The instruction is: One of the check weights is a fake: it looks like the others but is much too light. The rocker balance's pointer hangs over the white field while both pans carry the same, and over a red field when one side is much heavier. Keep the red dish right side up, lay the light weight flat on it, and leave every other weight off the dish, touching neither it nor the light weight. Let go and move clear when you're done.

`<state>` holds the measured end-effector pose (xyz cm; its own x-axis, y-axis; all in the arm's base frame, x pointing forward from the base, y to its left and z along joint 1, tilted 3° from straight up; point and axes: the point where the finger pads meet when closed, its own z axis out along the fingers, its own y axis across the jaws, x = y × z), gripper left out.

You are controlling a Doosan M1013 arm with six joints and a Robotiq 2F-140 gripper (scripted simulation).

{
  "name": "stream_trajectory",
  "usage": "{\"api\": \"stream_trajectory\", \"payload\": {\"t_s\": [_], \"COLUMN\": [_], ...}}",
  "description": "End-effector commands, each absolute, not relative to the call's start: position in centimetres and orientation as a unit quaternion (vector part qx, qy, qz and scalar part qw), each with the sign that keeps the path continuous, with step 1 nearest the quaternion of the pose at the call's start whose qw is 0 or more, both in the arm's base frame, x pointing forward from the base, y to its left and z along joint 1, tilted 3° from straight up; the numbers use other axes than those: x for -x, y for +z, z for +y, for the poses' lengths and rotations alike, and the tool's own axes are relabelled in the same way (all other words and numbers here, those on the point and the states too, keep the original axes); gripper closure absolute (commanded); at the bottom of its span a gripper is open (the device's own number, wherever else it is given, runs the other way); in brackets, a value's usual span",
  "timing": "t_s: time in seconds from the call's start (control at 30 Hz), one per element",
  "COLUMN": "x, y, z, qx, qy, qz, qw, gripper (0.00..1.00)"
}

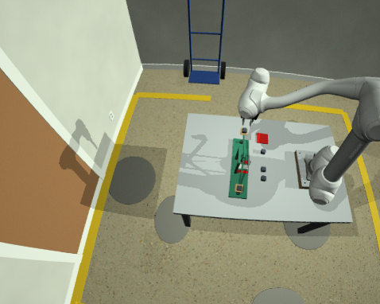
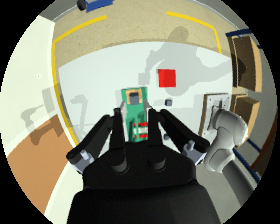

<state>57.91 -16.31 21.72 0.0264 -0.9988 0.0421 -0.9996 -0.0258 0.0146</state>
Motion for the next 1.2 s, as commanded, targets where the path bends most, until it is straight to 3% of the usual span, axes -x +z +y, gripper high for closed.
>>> {"api": "stream_trajectory", "payload": {"t_s": [0.0,1.17], "x": [-57.91,-57.91], "y": [21.72,21.29], "z": [-16.31,-16.34], "qx": [-0.716,-0.716], "qy": [0.01,0.01], "qz": [-0.698,-0.698], "qw": [0.02,0.02], "gripper": [0.65,0.65]}}
